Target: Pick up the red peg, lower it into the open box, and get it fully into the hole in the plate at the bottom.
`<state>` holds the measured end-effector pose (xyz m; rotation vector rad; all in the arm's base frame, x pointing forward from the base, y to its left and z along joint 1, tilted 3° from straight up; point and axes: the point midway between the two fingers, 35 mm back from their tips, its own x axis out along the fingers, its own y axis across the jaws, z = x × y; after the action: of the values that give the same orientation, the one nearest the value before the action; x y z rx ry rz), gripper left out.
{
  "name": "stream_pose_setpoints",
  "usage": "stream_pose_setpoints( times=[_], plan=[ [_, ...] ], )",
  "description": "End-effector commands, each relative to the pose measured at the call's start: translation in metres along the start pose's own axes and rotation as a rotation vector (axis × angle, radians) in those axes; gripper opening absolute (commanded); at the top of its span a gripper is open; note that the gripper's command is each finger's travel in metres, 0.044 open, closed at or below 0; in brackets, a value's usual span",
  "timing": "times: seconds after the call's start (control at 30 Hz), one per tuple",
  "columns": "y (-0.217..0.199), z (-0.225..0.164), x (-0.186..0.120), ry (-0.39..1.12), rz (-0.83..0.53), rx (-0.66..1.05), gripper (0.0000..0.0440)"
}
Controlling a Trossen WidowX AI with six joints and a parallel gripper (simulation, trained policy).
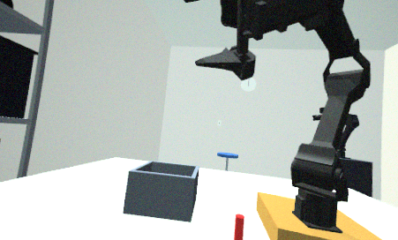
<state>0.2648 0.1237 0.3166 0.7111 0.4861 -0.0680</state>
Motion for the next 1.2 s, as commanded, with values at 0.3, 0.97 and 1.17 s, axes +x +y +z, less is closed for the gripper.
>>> stream_pose_setpoints(
  times=[0.3,0.97,1.17],
  plan=[
    [-0.086,-0.080,0.041,0.278,-0.362,-0.145,0.0440],
    [-0.189,-0.158,0.044,0.526,-0.833,-0.026,0.0440],
    [-0.206,-0.179,0.054,0.529,-0.854,0.040,0.0440]
  ],
)
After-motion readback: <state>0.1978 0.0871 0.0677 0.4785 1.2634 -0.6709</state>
